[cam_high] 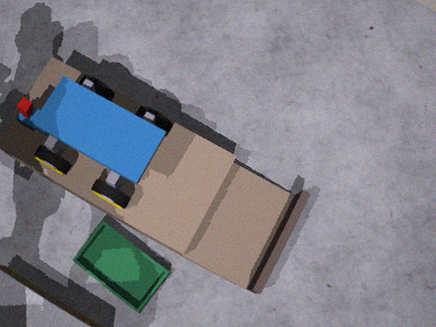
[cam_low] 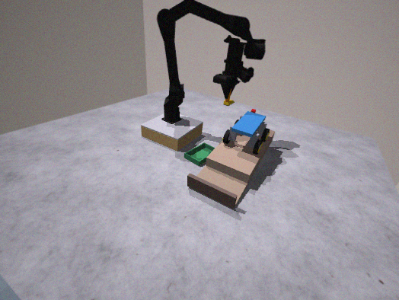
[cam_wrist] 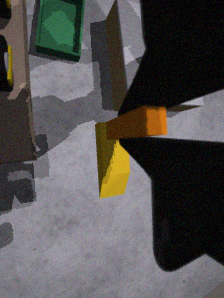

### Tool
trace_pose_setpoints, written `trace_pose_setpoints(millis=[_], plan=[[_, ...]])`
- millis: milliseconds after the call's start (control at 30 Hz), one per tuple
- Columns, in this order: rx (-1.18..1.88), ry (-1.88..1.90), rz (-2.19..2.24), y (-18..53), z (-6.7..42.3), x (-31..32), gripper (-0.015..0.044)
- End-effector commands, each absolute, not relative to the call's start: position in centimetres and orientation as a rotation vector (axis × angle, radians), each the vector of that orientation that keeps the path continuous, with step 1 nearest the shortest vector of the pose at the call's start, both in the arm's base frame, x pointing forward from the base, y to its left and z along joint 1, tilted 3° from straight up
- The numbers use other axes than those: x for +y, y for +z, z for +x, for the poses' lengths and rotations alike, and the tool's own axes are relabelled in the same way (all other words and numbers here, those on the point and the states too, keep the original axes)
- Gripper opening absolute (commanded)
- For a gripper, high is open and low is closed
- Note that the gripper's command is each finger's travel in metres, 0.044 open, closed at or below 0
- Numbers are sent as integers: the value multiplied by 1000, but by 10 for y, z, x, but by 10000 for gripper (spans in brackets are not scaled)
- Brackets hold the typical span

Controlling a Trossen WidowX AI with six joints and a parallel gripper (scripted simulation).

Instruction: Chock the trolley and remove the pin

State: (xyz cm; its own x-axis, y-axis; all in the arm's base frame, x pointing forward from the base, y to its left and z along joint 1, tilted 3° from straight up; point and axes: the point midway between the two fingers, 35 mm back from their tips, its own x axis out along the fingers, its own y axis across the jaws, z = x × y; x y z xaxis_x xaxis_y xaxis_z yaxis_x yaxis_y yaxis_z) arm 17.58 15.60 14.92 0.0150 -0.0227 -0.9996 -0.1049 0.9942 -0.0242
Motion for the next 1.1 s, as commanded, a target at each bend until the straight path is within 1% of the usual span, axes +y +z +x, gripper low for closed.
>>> trace_pose_setpoints(millis=[0,1067], plan=[[1556,79,-123,148,180,143,0],[1551,78,-142,147,225,37,0]])
